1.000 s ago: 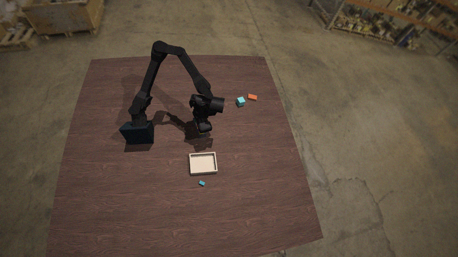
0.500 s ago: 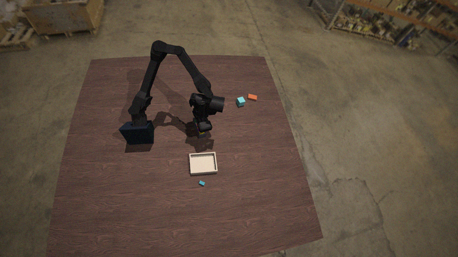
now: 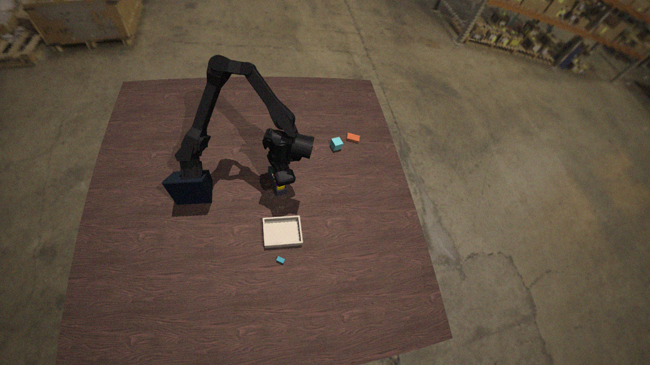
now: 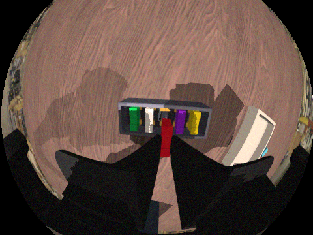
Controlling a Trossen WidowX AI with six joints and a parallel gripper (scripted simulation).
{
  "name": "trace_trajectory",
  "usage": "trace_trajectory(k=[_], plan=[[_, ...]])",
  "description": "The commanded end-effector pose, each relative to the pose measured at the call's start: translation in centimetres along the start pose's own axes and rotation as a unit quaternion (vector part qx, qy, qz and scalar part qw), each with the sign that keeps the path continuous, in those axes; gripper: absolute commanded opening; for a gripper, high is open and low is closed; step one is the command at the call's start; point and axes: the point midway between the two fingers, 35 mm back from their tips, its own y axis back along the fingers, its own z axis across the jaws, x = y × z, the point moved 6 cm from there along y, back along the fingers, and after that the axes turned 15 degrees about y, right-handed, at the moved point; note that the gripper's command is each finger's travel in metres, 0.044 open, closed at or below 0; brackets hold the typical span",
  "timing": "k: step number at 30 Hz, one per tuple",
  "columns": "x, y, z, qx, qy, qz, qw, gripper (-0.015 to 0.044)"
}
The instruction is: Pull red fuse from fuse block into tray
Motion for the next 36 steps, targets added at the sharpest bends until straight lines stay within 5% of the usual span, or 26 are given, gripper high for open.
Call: trace_trajectory(k=[1,11,36], plan=[[-0.2,0.8,0.0,0.004,0.004,-0.001,1.0,0.0],[-0.1,1.7,-0.4,0.004,0.004,-0.001,1.0,0.0],[5.1,2.5,-13.0,0.014,0.003,0.002,1.0,0.0]])
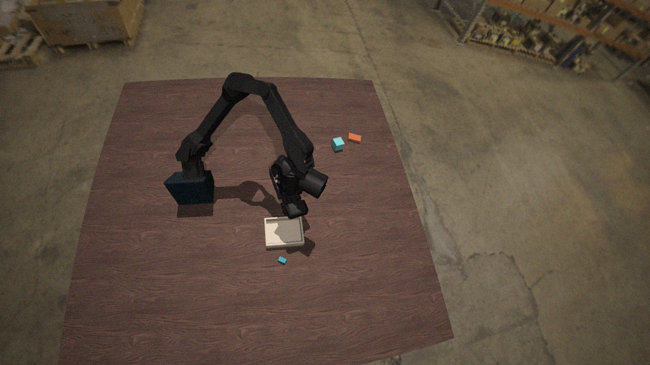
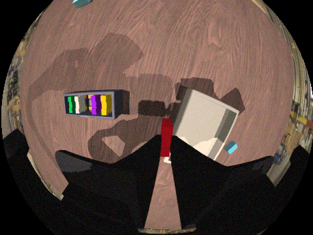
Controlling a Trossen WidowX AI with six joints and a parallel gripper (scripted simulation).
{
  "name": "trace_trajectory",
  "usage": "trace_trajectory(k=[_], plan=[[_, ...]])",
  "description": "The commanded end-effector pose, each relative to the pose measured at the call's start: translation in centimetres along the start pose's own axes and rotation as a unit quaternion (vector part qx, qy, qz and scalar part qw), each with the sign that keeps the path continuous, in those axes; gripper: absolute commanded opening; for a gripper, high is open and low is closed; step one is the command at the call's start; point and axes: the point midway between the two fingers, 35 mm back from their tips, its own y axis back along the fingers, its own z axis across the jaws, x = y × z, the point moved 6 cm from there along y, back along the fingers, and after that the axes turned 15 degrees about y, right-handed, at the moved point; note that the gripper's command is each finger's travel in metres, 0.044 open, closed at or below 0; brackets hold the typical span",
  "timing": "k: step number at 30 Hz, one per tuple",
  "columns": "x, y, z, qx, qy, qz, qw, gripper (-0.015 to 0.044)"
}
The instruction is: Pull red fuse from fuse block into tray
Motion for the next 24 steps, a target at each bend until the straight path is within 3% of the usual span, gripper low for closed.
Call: trace_trajectory(k=[1,12,24], plan=[[1.1,-0.1,-1.7,-0.001,0.001,0.001,1.0,0.0],[5.1,-0.7,-6.2,-0.005,0.003,-0.001,1.0,0.0],[5.2,-2.1,-6.3,-0.005,0.003,-0.001,1.0,0.0]])
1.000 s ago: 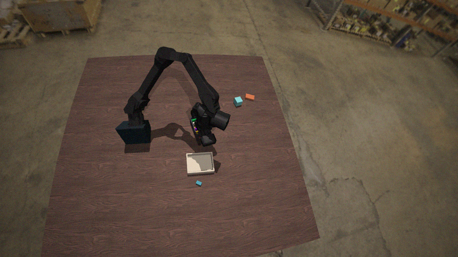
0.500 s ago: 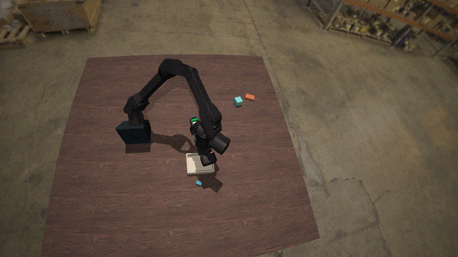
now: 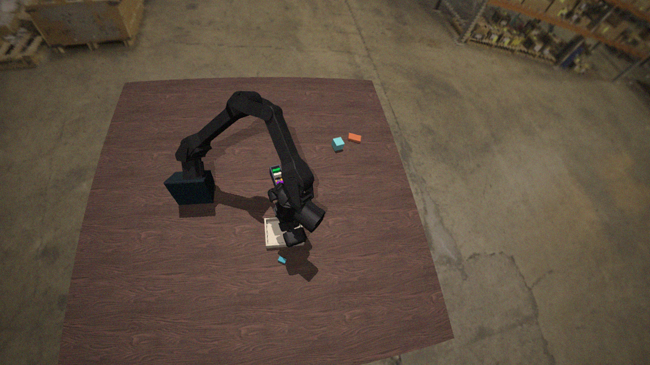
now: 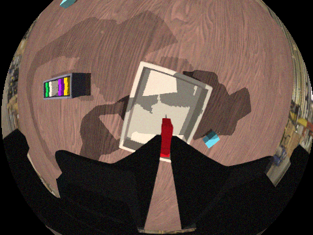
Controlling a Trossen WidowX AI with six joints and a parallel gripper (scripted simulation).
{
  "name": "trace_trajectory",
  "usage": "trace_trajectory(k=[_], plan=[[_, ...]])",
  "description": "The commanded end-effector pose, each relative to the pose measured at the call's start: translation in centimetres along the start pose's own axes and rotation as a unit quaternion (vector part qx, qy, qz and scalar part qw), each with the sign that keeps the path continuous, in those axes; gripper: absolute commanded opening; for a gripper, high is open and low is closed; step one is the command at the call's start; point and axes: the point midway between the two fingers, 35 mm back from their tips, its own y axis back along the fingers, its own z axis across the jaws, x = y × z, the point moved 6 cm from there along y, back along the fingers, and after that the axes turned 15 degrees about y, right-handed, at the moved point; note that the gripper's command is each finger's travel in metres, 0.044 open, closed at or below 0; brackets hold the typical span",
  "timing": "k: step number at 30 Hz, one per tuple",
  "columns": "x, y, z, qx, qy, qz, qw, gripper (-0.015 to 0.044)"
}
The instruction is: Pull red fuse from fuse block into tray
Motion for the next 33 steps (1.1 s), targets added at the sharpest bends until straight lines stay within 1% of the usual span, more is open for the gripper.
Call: trace_trajectory(k=[1,15,20,32,33], plan=[[0.1,-0.8,0.1,-0.004,-0.004,0.0,1.0,0.0],[0.1,-3.1,0.1,-0.005,-0.003,-0.001,1.0,0.0],[0.1,-3.3,0.1,-0.005,-0.003,-0.001,1.0,0.0],[0.0,-3.0,0.1,-0.002,0.0,0.0,1.0,0.0315],[0.0,-2.7,0.1,-0.002,0.0,0.0,1.0,0.033]])
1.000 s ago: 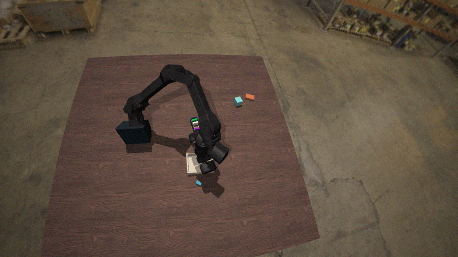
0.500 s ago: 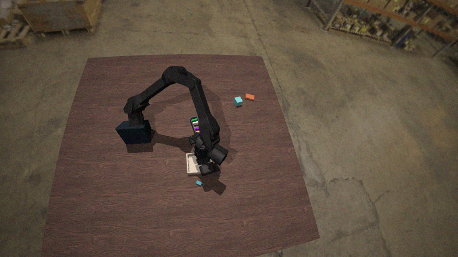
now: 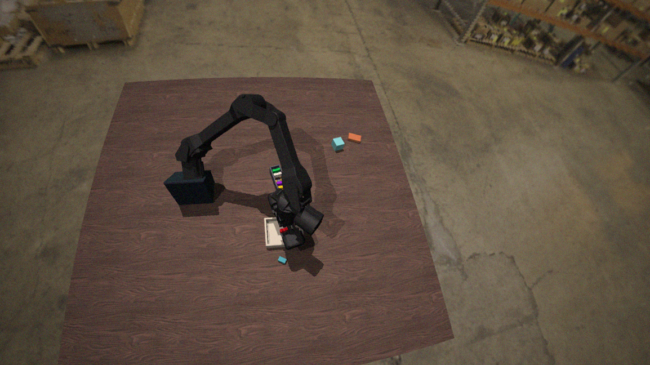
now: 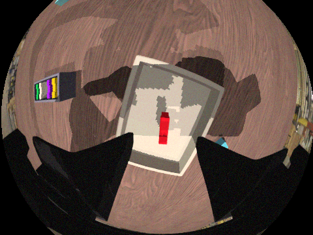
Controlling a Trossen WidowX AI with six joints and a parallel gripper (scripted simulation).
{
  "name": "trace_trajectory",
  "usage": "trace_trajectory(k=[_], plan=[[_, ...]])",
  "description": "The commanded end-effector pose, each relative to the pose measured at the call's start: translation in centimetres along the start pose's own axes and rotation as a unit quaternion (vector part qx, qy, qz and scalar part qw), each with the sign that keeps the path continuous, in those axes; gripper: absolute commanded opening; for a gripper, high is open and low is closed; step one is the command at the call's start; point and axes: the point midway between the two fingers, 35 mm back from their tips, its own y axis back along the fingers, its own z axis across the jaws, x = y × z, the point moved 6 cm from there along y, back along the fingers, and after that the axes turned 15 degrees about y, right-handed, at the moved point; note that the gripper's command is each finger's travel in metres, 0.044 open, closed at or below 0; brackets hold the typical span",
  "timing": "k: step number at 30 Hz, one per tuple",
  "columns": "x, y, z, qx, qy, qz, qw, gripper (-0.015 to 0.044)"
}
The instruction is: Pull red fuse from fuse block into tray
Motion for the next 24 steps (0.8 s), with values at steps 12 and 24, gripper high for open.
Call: trace_trajectory(k=[12,24], plan=[[0.1,3.8,0.0,-0.001,-0.003,0.0,1.0,0.033],[0.1,3.7,0.0,-0.001,-0.005,-0.002,1.0,0.033]])
